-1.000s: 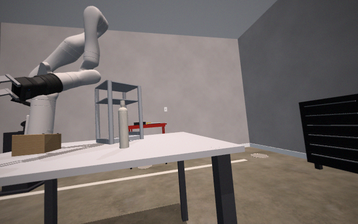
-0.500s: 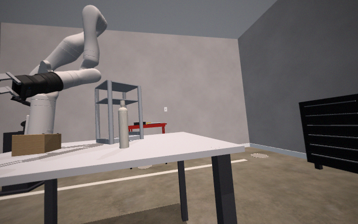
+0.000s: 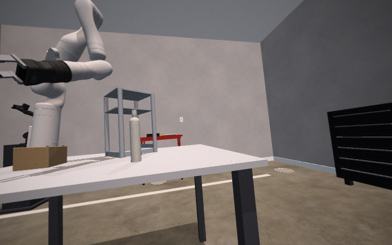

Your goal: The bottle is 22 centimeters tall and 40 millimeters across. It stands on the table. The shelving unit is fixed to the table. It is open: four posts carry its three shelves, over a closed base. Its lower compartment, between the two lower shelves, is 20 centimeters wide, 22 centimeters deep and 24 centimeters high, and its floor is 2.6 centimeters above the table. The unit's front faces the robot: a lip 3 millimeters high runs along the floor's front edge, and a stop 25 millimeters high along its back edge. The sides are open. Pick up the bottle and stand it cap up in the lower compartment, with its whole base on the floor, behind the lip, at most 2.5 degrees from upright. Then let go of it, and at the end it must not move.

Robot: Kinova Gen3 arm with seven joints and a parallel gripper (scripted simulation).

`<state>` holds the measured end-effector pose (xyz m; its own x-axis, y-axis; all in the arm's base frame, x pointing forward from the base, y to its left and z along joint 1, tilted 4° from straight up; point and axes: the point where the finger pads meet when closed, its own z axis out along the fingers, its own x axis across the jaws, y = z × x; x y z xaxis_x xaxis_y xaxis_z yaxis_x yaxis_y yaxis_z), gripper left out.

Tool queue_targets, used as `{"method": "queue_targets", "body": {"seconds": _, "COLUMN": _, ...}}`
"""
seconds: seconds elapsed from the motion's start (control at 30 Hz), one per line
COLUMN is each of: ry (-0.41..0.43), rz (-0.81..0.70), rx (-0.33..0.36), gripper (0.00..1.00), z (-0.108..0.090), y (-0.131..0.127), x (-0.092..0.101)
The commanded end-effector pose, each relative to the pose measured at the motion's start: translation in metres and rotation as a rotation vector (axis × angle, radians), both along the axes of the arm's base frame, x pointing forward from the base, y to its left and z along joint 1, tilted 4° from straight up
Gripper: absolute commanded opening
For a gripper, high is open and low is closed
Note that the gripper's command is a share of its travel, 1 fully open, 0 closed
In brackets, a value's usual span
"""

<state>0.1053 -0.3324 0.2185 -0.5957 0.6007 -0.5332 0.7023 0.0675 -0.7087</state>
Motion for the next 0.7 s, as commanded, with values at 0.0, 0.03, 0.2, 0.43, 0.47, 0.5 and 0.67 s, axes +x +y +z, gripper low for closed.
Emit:
{"method": "queue_targets", "body": {"seconds": 0.0, "ry": -0.033, "rz": -0.011, "rx": -0.01, "gripper": 1.0, "z": 0.035, "y": -0.003, "x": 0.002}}
{"method": "queue_targets", "body": {"seconds": 0.03, "ry": -0.032, "rz": -0.012, "rx": -0.009, "gripper": 1.0, "z": 0.043, "y": -0.002, "x": 0.001}}
{"method": "queue_targets", "body": {"seconds": 0.2, "ry": -0.031, "rz": -0.02, "rx": 0.004, "gripper": 1.0, "z": 0.077, "y": 0.0, "x": -0.008}}
{"method": "queue_targets", "body": {"seconds": 0.43, "ry": -0.031, "rz": -0.024, "rx": 0.022, "gripper": 1.0, "z": 0.1, "y": 0.003, "x": -0.018}}
{"method": "queue_targets", "body": {"seconds": 0.47, "ry": -0.031, "rz": -0.025, "rx": 0.025, "gripper": 1.0, "z": 0.102, "y": 0.004, "x": -0.019}}
{"method": "queue_targets", "body": {"seconds": 0.5, "ry": -0.031, "rz": -0.025, "rx": 0.027, "gripper": 1.0, "z": 0.105, "y": 0.004, "x": -0.021}}
{"method": "queue_targets", "body": {"seconds": 0.67, "ry": -0.031, "rz": -0.026, "rx": 0.034, "gripper": 1.0, "z": 0.111, "y": 0.006, "x": -0.024}}
